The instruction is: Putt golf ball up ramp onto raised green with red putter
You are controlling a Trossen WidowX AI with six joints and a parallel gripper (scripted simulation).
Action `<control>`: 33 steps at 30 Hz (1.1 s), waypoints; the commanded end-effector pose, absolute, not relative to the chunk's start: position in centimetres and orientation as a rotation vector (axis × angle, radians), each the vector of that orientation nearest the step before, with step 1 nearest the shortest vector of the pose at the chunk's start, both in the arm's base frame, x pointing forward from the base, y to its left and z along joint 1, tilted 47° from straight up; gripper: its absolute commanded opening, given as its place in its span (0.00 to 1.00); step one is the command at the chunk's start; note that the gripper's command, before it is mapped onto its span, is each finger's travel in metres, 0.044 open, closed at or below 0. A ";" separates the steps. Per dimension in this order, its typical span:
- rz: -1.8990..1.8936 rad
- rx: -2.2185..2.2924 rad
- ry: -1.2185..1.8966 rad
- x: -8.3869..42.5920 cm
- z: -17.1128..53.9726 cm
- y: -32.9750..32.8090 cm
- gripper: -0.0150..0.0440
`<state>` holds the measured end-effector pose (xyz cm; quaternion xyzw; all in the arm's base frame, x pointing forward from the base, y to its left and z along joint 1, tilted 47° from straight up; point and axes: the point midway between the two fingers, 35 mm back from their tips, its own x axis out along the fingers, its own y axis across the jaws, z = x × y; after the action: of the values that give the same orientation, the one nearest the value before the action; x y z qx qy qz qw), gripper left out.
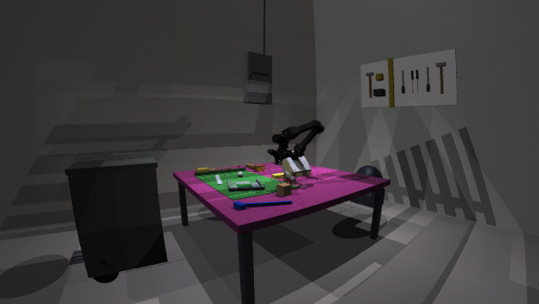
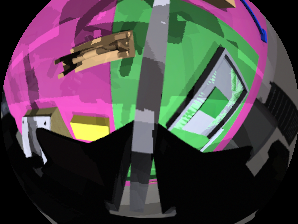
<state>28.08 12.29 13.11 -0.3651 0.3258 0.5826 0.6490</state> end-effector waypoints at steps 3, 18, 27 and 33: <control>1.183 -0.853 0.904 30.9 10.9 8.5 0.25; 0.957 -0.931 1.172 34.5 6.5 0.3 0.25; 0.835 -0.955 1.380 35.7 3.3 -4.4 0.25; 0.755 -0.971 1.515 36.1 1.2 -7.6 0.25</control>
<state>35.90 -5.53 2.66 -0.4135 0.6096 0.3456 0.5813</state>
